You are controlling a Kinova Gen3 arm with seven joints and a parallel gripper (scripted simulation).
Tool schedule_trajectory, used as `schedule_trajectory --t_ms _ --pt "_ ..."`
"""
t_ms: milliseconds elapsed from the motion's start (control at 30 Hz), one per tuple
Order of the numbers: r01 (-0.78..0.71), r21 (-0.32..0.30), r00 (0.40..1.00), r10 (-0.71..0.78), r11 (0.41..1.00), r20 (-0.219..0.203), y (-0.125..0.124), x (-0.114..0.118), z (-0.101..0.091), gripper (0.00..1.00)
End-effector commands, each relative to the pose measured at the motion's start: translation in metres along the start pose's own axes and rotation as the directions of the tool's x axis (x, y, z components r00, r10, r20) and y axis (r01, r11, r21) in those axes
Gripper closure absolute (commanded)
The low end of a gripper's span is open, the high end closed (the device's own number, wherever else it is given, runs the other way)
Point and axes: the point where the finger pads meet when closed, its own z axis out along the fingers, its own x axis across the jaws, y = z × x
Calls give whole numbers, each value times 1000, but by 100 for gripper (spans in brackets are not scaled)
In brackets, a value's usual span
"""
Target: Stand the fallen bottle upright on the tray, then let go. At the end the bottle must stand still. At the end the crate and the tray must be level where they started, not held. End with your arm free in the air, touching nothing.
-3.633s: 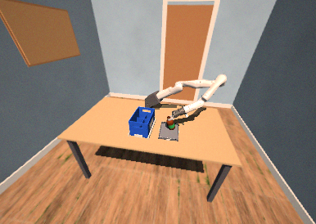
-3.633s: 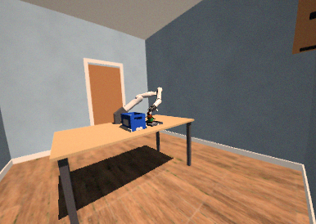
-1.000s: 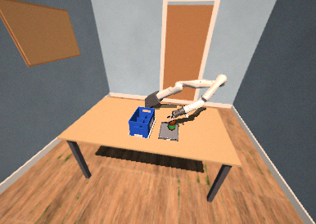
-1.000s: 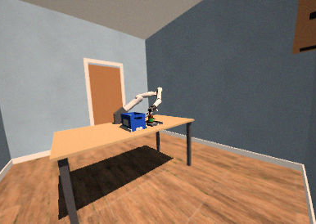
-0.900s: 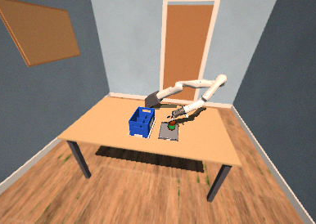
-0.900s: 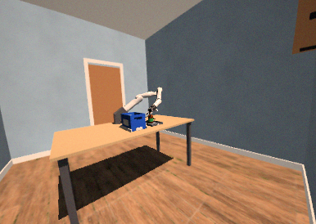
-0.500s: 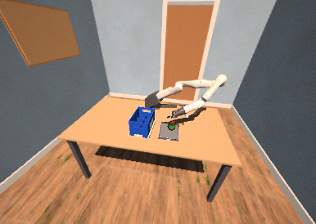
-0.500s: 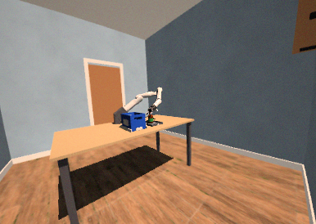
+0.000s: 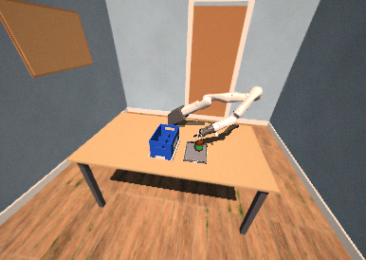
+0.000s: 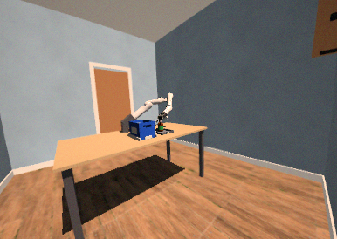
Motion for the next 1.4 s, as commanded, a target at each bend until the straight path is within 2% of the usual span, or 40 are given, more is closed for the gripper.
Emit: schedule_trajectory --t_ms 0,733,1367 --pt "-1 0 1000 1 1000 1 1 0 0 0" --pt "-1 0 1000 1 1000 1 4 0 -1 0" --pt "-1 0 1000 1 1000 1 34 0 -12 0"
